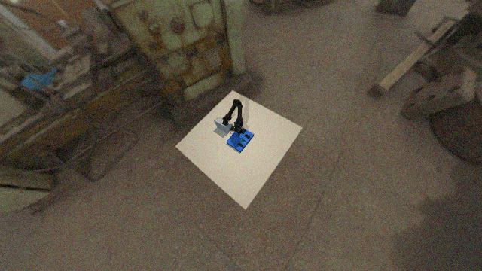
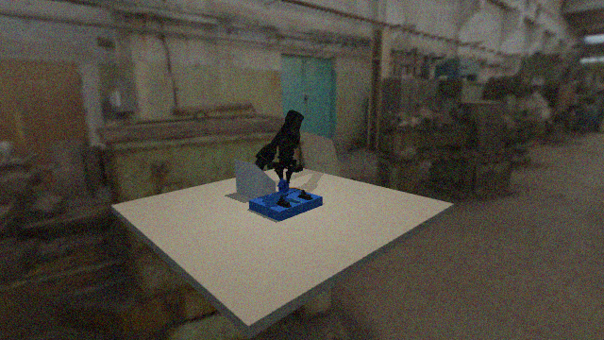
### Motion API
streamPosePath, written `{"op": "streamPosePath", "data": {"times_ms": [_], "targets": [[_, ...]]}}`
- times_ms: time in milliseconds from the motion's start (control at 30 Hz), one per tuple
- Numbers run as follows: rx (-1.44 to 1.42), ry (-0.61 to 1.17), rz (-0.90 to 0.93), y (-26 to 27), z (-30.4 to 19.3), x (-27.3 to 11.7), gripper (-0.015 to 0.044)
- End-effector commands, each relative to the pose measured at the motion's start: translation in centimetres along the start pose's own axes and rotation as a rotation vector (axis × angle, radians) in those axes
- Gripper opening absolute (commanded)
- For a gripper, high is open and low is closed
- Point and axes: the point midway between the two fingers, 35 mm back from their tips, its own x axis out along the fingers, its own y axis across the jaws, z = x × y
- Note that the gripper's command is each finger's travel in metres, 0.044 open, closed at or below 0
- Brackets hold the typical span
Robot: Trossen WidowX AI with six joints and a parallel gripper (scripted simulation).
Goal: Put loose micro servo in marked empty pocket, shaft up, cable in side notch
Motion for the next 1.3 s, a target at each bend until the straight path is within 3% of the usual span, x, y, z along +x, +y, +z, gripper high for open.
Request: {"op": "streamPosePath", "data": {"times_ms": [0, 300, 1267], "targets": [[-0.01, 0.013, -0.007, 0.18, -1.87, -0.31, 0.0], [0.075, 0.013, -0.008, 0.4, -2.54, -0.31, 0.0], [1.083, 0.008, -0.014, 0.4, -2.54, -0.32, 0.0]]}}
